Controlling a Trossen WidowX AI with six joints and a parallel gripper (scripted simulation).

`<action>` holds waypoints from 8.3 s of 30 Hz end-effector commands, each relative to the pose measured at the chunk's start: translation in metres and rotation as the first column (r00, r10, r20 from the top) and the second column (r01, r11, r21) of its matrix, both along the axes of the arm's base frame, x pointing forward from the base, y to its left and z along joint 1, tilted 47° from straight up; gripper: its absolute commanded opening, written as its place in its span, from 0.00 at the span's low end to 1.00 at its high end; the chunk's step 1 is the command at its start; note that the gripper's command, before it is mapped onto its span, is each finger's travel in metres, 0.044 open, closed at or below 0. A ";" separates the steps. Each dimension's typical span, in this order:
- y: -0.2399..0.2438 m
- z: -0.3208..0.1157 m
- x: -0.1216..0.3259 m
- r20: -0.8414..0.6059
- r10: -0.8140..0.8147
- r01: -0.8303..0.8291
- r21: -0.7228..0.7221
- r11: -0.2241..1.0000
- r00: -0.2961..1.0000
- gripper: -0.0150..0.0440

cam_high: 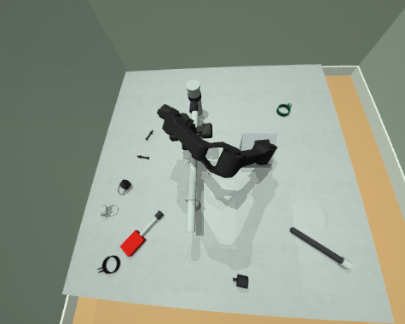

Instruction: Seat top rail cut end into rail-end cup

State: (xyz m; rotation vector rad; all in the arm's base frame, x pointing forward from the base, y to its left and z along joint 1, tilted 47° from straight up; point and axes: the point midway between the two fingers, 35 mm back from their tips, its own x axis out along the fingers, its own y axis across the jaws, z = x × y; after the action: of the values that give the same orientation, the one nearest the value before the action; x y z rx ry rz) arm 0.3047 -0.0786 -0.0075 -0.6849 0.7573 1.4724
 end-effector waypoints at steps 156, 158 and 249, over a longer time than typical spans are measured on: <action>-0.034 -0.013 0.003 -0.009 0.012 -0.011 0.010 1.000 1.000 0.25; -0.034 -0.013 0.003 -0.009 0.012 -0.011 0.010 1.000 1.000 0.25; -0.060 0.069 -0.001 -0.012 0.023 -0.023 0.030 0.999 1.000 1.00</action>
State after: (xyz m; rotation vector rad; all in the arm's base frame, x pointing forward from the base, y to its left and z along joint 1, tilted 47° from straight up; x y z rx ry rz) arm 0.3044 -0.1377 0.0620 -0.6608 0.7368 1.5029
